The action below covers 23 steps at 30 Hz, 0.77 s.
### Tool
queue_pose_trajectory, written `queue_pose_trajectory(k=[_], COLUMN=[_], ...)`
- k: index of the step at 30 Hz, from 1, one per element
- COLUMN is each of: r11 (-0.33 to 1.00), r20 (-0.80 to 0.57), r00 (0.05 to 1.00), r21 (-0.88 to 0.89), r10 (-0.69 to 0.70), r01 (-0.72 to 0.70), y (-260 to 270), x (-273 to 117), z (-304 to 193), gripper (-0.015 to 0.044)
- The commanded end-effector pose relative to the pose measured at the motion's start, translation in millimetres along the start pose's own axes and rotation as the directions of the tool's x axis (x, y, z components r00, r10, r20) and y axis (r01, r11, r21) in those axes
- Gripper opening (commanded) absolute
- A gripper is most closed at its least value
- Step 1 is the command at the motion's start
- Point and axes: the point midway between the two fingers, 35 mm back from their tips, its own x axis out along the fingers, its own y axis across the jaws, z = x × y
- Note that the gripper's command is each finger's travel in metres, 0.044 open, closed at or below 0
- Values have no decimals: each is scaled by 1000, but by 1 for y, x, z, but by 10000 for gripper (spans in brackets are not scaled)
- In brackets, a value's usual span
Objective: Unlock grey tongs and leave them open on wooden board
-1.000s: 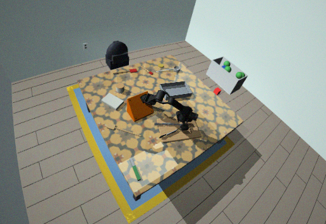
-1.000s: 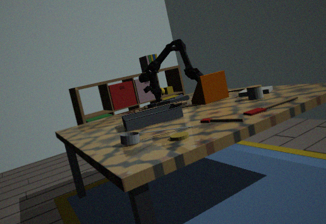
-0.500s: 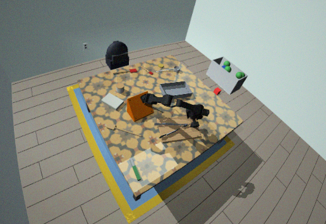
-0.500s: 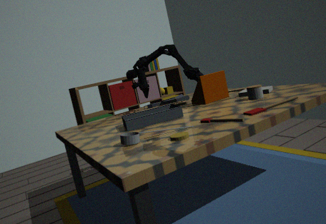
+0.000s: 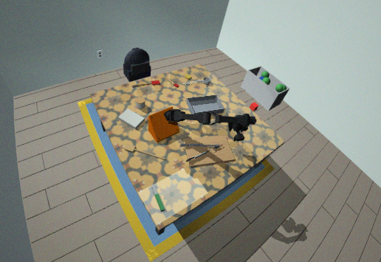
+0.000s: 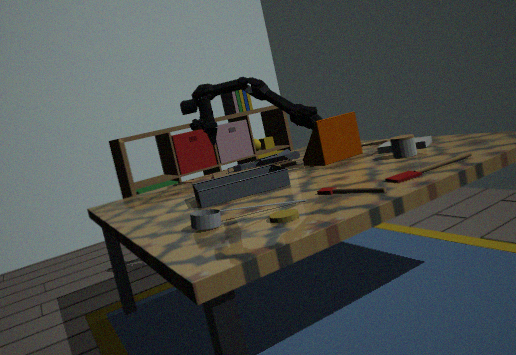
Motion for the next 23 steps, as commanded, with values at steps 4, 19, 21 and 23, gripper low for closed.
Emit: queue_pose_trajectory(k=[4, 19, 21, 23], r11=[989, 989, 989, 989], r20=[86, 86, 86, 86], r00=[994, 994, 994, 994], r21=[-134, -134, -134, -134], r10=[72, 72, 72, 72], r01=[-60, -60, -60, -60], y=[-2, -2, -2, -2], x=[-37, -37, -37, -37], z=[-8, -8, -8, -8], gripper=[440, 440, 440, 440])
